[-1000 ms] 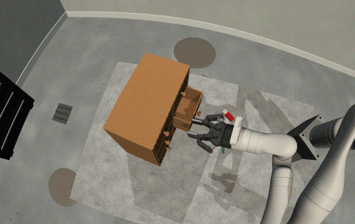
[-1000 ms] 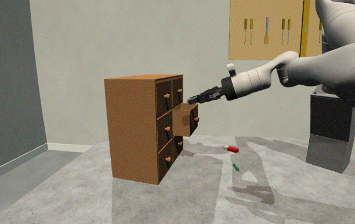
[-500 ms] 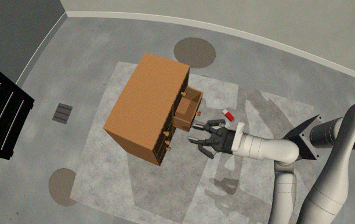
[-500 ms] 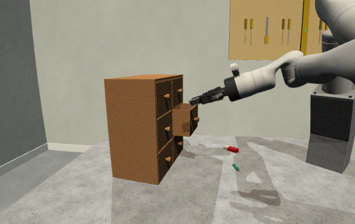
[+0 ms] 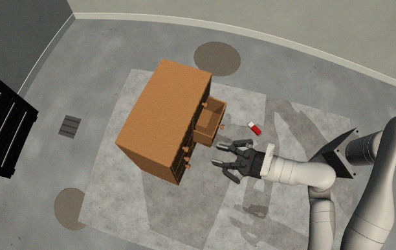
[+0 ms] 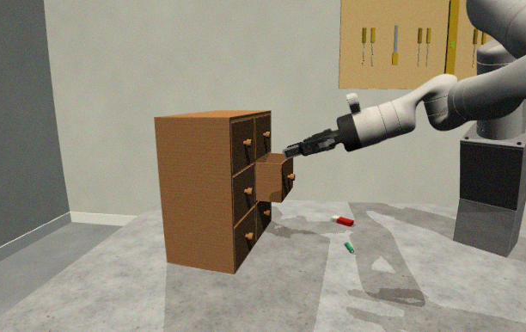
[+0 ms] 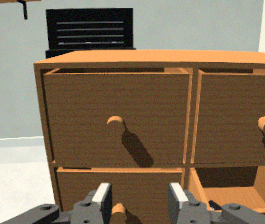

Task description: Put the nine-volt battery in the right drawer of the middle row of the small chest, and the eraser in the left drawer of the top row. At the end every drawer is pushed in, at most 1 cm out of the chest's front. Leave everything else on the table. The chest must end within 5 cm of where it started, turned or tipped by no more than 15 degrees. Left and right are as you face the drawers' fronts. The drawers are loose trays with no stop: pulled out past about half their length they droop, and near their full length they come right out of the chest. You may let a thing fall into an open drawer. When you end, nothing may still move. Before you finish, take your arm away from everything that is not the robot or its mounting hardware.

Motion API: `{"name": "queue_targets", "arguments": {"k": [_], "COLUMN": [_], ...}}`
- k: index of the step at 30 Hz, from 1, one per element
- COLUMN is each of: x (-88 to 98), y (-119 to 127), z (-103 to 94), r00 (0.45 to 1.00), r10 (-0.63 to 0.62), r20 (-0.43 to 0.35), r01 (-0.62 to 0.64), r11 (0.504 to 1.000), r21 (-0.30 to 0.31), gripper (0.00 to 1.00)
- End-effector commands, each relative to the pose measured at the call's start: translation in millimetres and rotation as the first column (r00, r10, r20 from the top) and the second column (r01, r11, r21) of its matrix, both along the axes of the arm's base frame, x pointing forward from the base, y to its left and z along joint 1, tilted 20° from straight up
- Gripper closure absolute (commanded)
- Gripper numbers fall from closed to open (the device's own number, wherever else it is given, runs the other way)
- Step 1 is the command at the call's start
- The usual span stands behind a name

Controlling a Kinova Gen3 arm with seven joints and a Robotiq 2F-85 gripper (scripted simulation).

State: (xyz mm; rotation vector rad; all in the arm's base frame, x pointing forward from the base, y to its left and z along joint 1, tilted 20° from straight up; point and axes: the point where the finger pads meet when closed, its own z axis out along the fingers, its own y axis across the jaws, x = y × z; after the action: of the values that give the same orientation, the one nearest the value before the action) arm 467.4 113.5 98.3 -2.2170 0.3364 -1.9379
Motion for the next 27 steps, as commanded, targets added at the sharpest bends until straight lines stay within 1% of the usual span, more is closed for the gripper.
{"name": "queue_targets", "arguments": {"k": [1, 6, 27], "x": [-3.0, -4.3, -18.3], "y": [9.8, 12.1, 36.4], "z": [2.4, 2.8, 7.7], "r00": [1.0, 1.0, 1.0], "r10": [0.01, 0.01, 0.01], "r20": [0.002, 0.002, 0.002], "r01": [-0.01, -0.01, -0.01], "r11": [1.0, 1.0, 1.0], "r21": [0.008, 0.008, 0.008], "gripper": [0.58, 0.58, 0.58]}}
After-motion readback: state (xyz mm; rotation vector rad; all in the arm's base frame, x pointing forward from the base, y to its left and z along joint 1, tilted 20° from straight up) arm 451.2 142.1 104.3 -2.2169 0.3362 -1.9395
